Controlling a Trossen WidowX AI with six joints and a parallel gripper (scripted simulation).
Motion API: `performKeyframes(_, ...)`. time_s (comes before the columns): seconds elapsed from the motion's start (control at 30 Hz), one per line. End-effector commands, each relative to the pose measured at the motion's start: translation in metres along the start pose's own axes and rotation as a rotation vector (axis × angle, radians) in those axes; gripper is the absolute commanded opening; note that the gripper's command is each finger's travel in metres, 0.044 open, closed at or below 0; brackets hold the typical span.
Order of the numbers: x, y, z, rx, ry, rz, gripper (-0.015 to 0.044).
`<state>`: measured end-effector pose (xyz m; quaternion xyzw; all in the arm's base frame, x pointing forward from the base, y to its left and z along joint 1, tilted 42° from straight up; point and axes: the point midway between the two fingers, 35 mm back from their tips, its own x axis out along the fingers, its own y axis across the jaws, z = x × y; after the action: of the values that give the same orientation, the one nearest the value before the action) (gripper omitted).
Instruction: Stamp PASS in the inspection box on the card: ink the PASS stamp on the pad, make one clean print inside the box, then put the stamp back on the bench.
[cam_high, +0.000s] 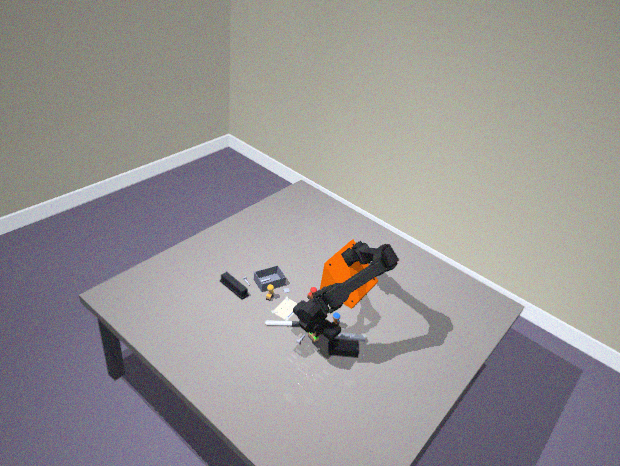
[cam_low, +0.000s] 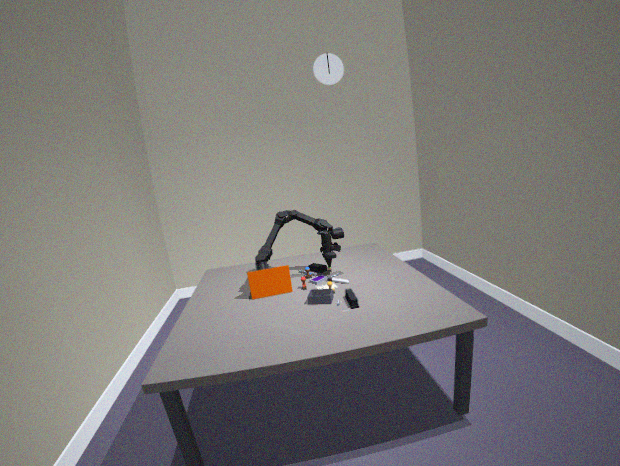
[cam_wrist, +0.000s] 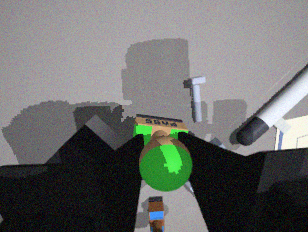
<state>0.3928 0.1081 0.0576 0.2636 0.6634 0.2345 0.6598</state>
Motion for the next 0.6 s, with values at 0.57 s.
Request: performKeyframes(0.57,-0.0113,-0.0003,0.0008,-0.004,-0.003,-0.003,0.0000)
